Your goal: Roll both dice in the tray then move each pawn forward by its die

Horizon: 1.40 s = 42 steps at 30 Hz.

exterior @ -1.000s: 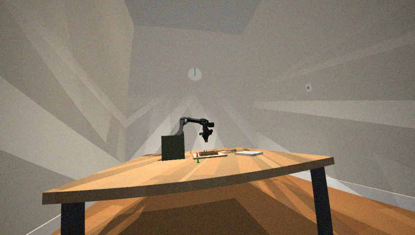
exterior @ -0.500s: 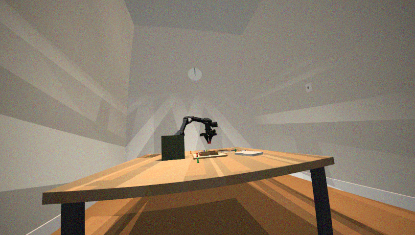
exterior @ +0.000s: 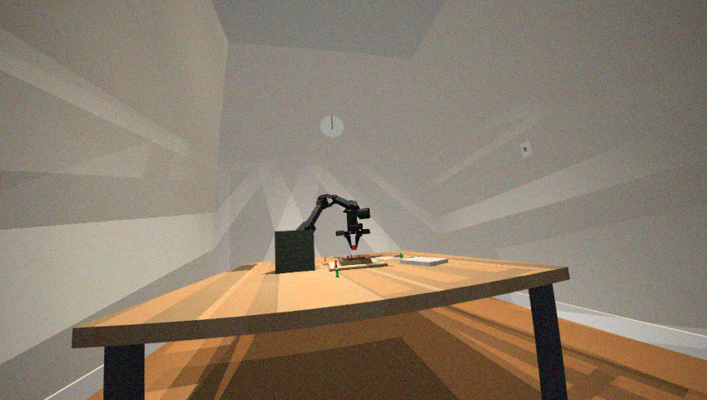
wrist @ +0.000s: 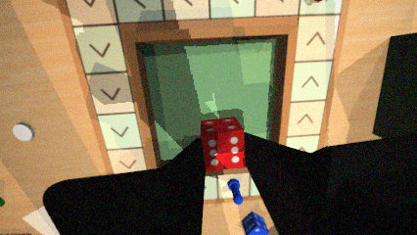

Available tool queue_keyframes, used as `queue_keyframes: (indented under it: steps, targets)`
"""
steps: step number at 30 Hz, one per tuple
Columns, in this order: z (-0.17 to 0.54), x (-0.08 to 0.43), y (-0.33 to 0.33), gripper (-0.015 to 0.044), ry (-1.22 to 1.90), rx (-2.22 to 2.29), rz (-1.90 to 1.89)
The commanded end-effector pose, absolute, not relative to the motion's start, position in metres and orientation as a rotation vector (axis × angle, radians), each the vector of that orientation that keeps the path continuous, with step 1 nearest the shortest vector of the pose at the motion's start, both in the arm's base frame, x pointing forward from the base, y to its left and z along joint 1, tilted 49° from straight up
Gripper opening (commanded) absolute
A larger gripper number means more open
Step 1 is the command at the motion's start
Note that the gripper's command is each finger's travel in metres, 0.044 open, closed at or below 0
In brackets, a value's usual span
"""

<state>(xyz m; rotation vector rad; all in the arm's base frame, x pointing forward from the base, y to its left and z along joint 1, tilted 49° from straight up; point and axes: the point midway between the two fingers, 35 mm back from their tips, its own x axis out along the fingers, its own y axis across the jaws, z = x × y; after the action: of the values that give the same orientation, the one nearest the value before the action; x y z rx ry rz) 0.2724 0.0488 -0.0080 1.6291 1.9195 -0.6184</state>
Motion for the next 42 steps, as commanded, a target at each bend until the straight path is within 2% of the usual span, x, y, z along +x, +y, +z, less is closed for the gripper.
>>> queue_keyframes:
  steps: [1,13,29,36,42]
  targets:
    - [-0.013,0.269,0.047,0.0,1.918,1.638,-0.65]
    - [-0.023,0.259,0.052,0.0,1.749,1.321,-0.927]
    - [-0.024,0.258,0.053,0.0,1.292,1.088,-1.115]
    - [0.013,0.27,0.053,0.0,1.286,1.088,-1.115]
    - [0.014,0.268,0.053,0.0,1.286,1.087,-1.115]
